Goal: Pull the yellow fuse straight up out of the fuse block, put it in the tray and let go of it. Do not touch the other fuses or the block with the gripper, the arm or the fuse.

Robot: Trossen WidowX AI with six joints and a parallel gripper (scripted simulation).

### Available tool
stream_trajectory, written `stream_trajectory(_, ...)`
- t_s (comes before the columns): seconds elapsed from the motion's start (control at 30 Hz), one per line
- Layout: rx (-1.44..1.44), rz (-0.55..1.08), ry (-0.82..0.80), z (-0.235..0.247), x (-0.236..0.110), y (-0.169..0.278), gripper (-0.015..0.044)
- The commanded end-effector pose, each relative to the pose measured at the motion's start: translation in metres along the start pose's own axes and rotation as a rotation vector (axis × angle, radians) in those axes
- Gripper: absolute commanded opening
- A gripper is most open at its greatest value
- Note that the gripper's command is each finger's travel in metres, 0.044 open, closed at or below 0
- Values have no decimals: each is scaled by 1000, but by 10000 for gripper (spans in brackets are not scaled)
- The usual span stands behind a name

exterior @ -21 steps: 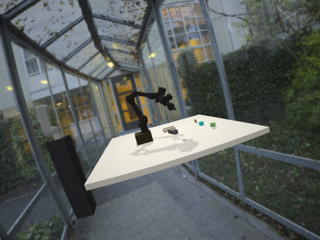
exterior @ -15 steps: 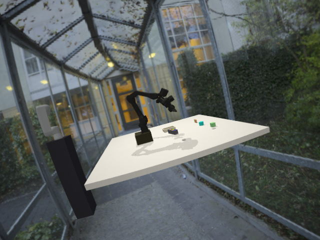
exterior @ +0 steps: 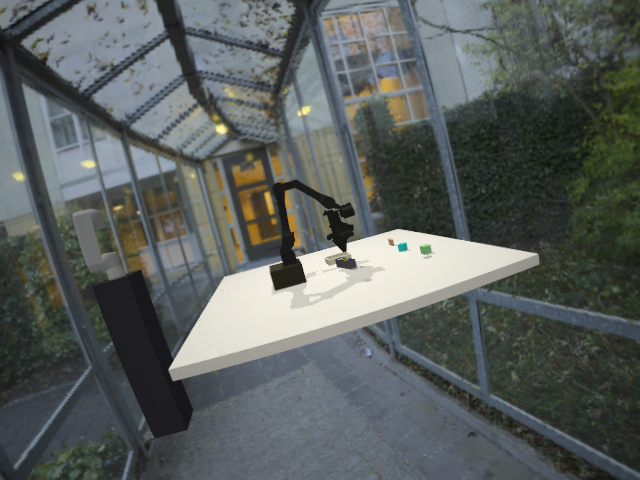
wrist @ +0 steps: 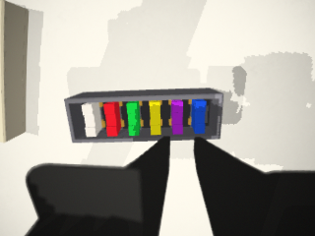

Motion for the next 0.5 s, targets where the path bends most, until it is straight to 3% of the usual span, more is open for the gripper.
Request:
stream_trajectory(0.0,-30,67,-46,16,6,2,72)
stream_trajectory(0.47,-30,68,-47,17,16,1,72)
Point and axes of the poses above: the point midway between the two fingers, 35 mm back from their tips, its own x axis out along the fingers, its own z axis across the jaws, y = z × x, the point moved 1 cm from there along -x, back along the fingers, and after that the axes turned 15 degrees about x, right-handed, at the moved point
